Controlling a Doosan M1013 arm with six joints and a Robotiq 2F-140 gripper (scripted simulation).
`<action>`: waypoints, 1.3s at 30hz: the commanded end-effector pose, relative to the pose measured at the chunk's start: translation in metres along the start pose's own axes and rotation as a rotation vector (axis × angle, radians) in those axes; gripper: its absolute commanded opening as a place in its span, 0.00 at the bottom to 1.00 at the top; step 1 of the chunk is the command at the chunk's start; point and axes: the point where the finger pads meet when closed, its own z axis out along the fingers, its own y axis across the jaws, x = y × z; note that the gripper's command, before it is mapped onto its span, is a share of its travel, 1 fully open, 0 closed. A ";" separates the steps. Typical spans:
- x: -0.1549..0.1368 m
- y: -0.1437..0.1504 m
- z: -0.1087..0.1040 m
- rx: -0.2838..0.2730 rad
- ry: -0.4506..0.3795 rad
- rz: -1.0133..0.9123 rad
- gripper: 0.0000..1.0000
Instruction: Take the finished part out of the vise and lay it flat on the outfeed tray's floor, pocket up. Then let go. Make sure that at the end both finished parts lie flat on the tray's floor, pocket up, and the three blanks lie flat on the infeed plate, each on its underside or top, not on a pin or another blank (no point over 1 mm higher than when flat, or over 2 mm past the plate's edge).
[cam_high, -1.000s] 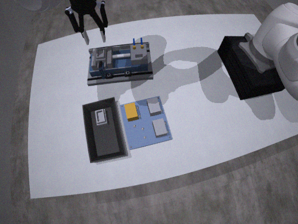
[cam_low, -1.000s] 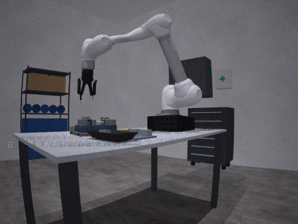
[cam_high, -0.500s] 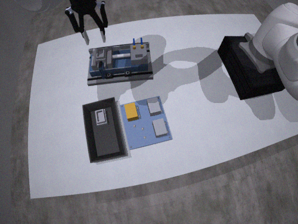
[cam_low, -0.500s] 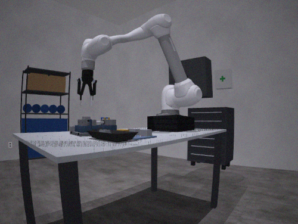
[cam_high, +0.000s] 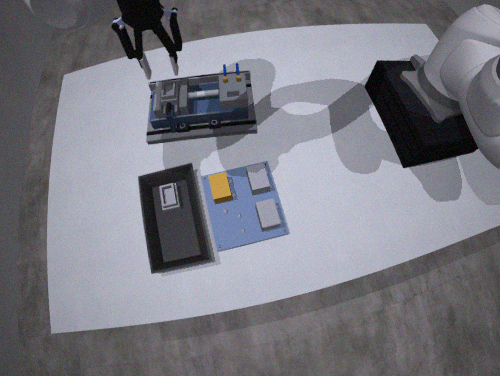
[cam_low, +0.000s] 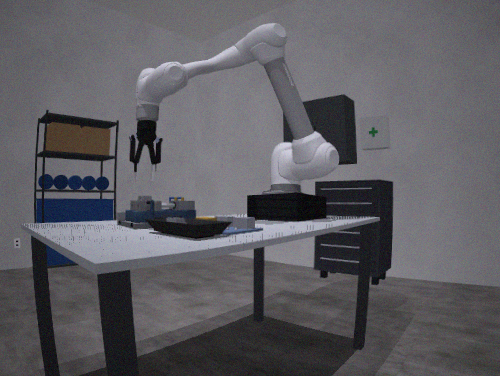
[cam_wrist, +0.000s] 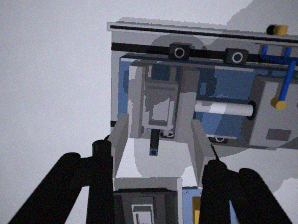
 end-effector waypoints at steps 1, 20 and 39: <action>0.000 0.000 0.002 0.000 0.000 0.000 0.40; 0.000 0.000 0.034 0.000 0.000 0.000 0.40; 0.000 0.000 0.048 0.000 0.000 0.000 0.40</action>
